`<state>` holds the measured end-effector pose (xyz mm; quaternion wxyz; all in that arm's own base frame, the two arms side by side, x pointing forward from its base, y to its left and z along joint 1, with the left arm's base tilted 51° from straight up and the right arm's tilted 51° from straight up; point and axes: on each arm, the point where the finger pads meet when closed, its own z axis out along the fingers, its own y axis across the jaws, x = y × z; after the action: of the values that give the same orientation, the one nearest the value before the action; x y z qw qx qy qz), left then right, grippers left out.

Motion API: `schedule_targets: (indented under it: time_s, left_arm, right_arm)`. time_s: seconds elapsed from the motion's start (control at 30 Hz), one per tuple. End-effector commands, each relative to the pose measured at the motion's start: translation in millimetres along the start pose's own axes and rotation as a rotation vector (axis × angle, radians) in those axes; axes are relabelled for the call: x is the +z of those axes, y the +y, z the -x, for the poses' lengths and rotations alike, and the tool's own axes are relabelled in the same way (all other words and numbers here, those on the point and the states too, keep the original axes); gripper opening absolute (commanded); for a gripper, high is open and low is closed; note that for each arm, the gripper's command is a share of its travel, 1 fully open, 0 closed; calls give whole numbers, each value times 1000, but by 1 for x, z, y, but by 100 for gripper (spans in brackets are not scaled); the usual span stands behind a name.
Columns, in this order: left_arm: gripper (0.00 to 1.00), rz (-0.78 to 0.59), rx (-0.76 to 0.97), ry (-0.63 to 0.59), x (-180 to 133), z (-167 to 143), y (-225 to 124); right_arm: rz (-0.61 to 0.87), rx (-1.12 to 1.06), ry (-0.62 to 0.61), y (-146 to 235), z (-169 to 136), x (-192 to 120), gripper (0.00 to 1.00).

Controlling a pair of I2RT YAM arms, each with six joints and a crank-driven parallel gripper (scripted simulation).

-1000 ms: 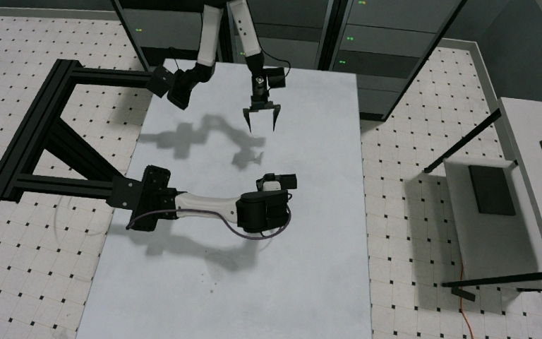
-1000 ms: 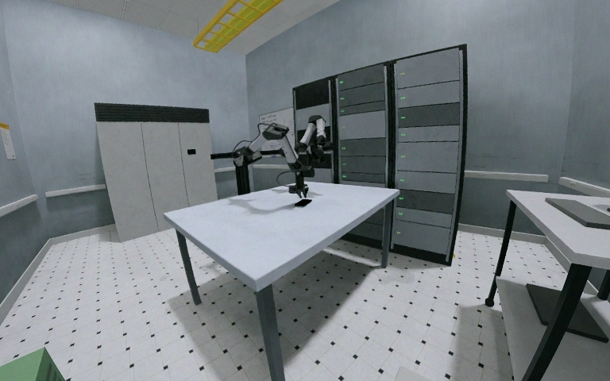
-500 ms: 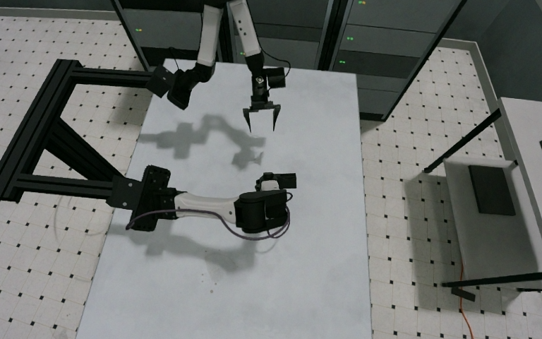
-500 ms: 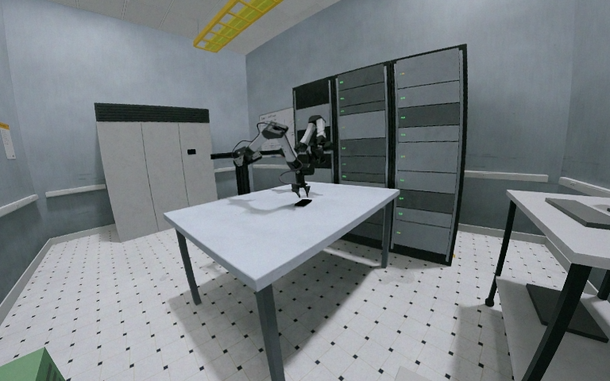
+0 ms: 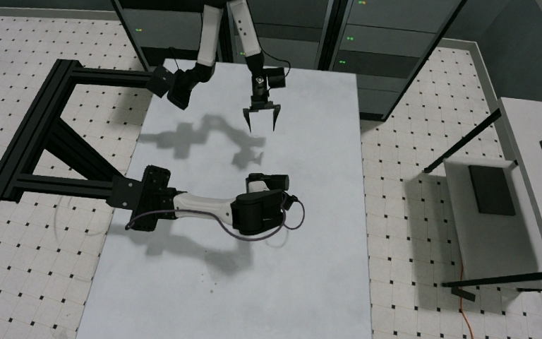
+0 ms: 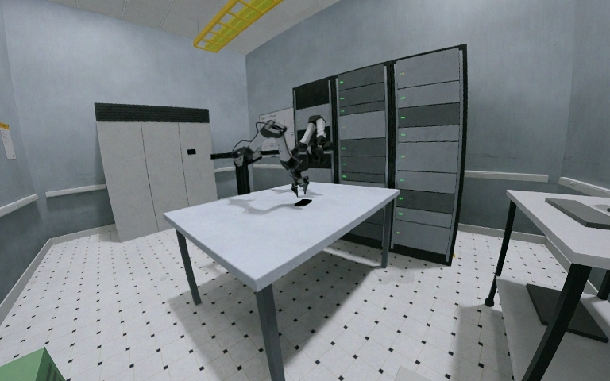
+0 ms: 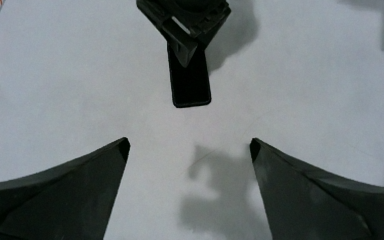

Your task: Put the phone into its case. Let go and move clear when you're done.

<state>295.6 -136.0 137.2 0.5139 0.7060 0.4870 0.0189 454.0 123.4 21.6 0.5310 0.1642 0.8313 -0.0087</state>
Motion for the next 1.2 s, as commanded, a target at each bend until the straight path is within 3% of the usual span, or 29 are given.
schedule_targets:
  time_s: [0.0, 0.53, 0.6, 1.0, 1.17]
  left_arm:
    - [100, 24, 10, -7, -4, 6, 7]
    - [100, -32, 64, -169, 17, 48, 11]
    - [100, -32, 64, -169, 17, 48, 11]
    - [100, -78, 86, -153, 25, 56, 6]
    - [100, -83, 92, -148, 26, 57, 6]
  right_arm:
    - [175, -169, -117, 14, 26, -5, 60]
    - [468, -864, -217, 8, 16, -20, 60]
    - [468, -864, -217, 8, 16, -20, 60]
    - [716, -1417, -283, 0, 7, -32, 60]
    - [745, -1494, -299, -2, 9, -33, 60]
